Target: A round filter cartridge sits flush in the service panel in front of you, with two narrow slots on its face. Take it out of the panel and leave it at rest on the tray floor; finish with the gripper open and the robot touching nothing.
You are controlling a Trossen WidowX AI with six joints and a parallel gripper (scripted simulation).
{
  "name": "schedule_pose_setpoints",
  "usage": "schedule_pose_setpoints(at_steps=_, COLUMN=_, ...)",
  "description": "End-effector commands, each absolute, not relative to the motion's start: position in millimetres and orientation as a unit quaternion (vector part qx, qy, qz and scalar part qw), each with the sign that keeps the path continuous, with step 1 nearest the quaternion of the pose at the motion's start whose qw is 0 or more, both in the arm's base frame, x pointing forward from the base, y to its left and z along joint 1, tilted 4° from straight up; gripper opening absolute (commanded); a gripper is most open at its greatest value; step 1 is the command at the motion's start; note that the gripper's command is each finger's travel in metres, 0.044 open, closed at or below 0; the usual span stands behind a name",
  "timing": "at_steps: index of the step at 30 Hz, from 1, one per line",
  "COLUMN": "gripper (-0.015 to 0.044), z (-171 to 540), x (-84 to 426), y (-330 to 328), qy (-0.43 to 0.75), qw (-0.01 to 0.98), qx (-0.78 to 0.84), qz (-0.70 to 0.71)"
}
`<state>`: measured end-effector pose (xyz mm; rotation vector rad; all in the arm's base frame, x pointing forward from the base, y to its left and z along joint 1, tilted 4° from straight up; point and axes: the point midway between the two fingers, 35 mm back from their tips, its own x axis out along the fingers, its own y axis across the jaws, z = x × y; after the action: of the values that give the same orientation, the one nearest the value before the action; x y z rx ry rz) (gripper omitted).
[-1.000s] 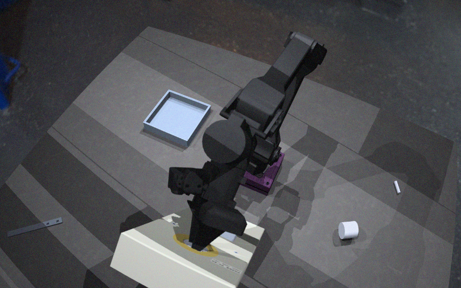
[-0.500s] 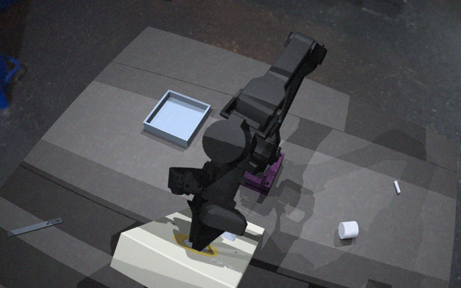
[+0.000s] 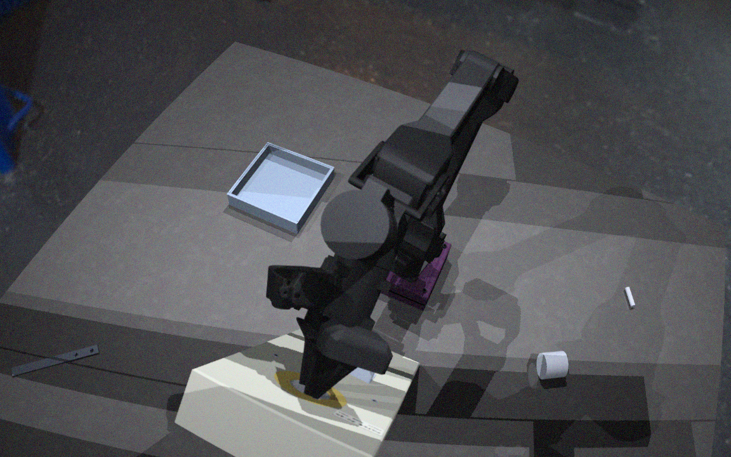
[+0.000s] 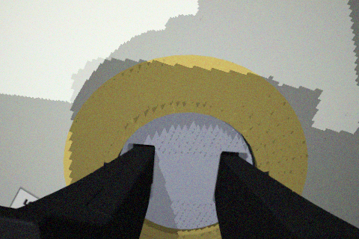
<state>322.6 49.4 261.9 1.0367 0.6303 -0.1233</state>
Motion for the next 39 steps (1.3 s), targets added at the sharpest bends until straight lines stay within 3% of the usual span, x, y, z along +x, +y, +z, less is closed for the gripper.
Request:
schedule_pose_setpoints(at_steps=1, gripper=0.0, z=257, x=332, y=53, qy=0.301, qw=0.821, qx=0.483, qz=-0.052)
schedule_pose_setpoints(at_steps=26, gripper=0.0, z=257, x=332, y=53, qy=0.301, qw=0.821, qx=0.483, qz=-0.052)
schedule_pose_setpoints(at_steps=39, gripper=0.0, z=302, x=263, y=35, qy=0.304, qw=0.82, qx=0.482, qz=-0.054)
